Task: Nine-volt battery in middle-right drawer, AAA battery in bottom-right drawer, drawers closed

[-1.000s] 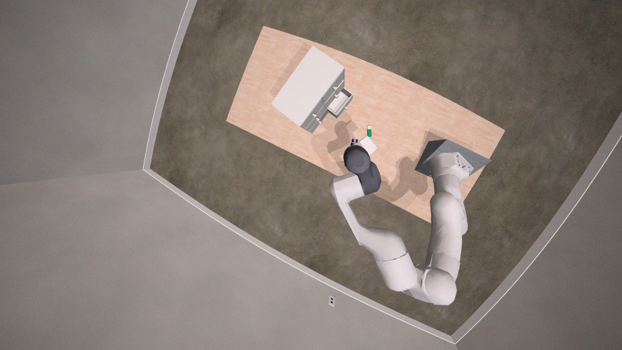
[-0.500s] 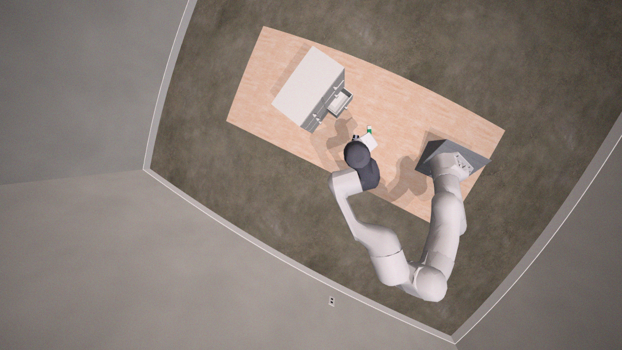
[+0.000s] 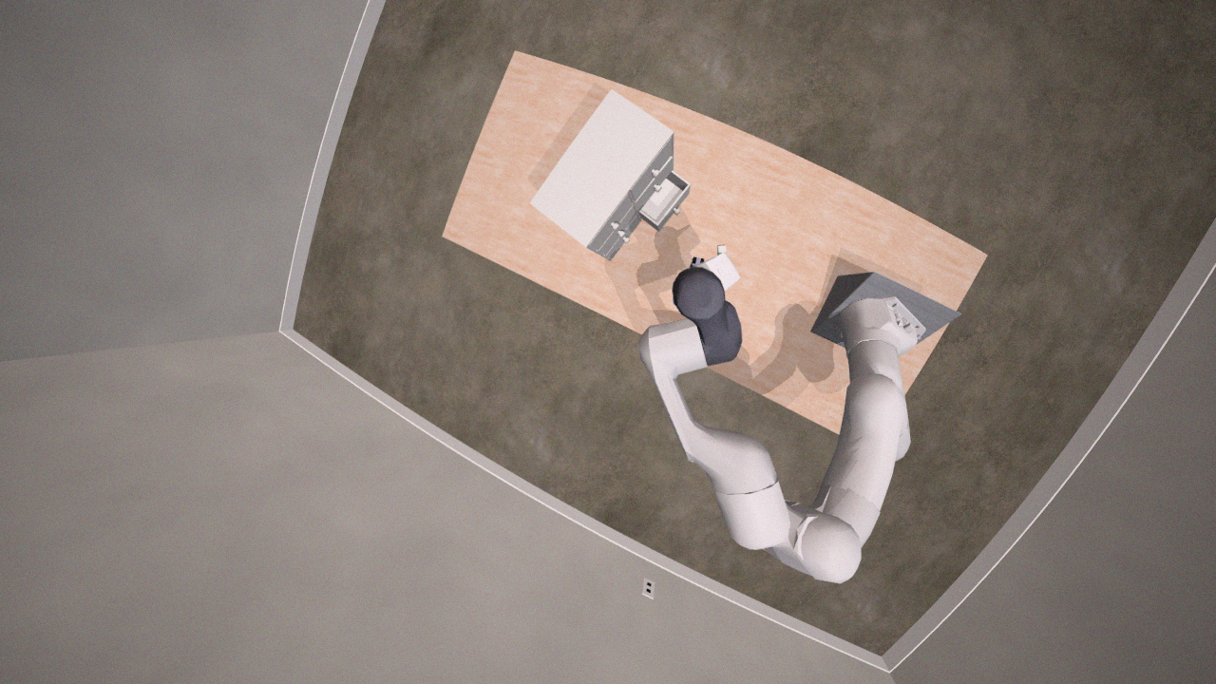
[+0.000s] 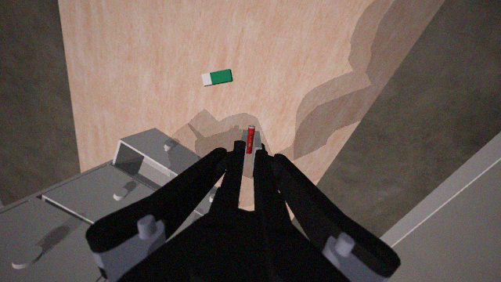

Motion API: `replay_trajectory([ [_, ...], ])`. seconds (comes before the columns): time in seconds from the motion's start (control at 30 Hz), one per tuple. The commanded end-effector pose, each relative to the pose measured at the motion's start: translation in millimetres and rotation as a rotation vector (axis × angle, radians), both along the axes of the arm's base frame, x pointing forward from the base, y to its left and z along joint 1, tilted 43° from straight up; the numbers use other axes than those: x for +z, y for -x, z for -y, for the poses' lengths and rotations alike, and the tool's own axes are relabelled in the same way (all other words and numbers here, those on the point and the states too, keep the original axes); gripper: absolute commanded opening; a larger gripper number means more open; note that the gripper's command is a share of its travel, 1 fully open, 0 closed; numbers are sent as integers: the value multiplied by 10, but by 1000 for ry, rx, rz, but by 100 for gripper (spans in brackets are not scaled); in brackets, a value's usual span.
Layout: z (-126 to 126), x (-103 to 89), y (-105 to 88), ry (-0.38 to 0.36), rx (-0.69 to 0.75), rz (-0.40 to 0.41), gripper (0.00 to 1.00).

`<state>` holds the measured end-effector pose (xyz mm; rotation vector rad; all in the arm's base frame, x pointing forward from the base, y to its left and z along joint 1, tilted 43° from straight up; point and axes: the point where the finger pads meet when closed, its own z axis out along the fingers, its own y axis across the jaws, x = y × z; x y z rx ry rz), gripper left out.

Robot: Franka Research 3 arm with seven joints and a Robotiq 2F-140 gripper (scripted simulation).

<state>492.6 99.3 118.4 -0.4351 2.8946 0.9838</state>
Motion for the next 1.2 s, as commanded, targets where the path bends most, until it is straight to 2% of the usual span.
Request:
replay_trajectory([
  [0.0,-26,17,-7,-9,-9,-8,3],
  [0.03,-26,17,-7,-9,-9,-8,3],
  [0.07,75,-92,-48,-5,-49,-44,3],
  [0.4,75,-92,-48,-5,-49,-44,3],
  [0.43,176,-210,-81,-4,-89,-82,3],
  [0.77,176,-210,-81,-4,-89,-82,3],
  [0.8,274,-334,-104,-7,-129,-121,3],
  [0.93,274,-334,-104,-7,-129,-121,3],
  [0.97,365,-459,-118,-12,-167,-159,3],
  [1.03,365,-459,-118,-12,-167,-159,3],
  [1.07,448,-579,-124,-19,-203,-196,3],
  [1.13,448,-579,-124,-19,-203,-196,3],
  [1.17,520,-690,-123,-28,-236,-230,3],
])
